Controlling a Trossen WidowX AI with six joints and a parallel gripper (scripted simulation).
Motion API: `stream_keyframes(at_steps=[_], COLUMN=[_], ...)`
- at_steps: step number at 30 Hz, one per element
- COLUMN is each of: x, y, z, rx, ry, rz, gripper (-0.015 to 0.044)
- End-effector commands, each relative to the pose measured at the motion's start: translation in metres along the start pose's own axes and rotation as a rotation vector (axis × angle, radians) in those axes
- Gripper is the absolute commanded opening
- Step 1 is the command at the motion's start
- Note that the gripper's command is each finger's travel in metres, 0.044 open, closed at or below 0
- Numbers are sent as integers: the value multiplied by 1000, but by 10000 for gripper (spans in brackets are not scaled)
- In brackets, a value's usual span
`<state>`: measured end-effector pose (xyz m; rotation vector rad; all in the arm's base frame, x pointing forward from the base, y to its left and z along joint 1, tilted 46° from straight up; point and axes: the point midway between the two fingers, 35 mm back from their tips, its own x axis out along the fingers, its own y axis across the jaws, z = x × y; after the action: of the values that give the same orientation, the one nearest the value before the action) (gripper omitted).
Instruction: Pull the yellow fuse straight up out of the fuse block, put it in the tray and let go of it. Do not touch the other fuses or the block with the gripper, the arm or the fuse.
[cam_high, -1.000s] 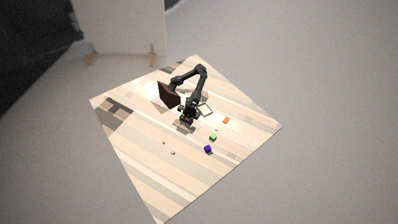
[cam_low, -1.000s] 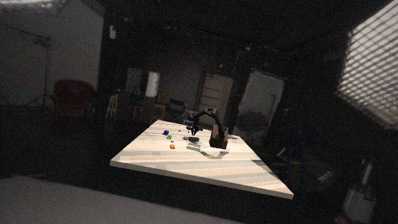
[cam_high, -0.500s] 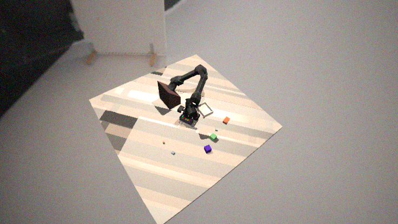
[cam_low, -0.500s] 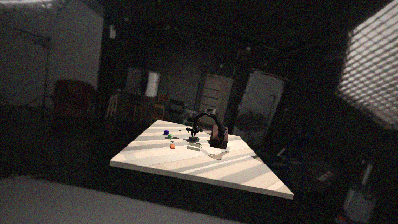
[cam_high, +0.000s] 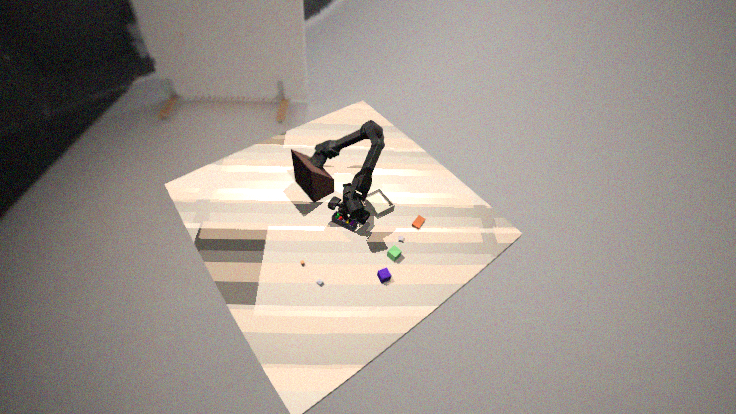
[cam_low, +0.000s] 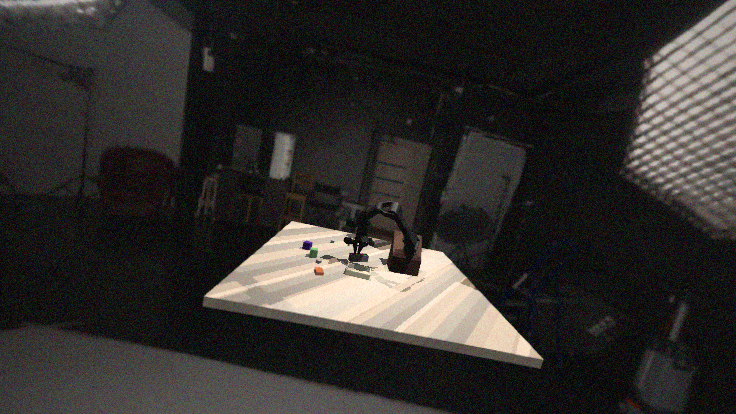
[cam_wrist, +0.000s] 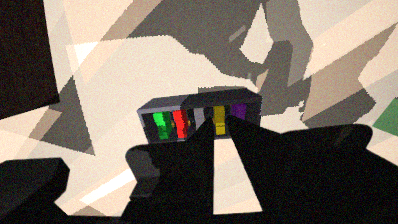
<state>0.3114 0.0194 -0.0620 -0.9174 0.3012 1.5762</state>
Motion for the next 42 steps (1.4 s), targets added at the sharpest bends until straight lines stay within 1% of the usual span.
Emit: stream_keyframes(at_steps=[1,2,13,42], x=[3,3,2,-11], y=[0,0,0,0], z=[0,0,0,-1], rx=[5,5,0,2], ry=[-2,-2,-1,0], rz=[-3,-3,1,0], gripper=[73,73,0,0])
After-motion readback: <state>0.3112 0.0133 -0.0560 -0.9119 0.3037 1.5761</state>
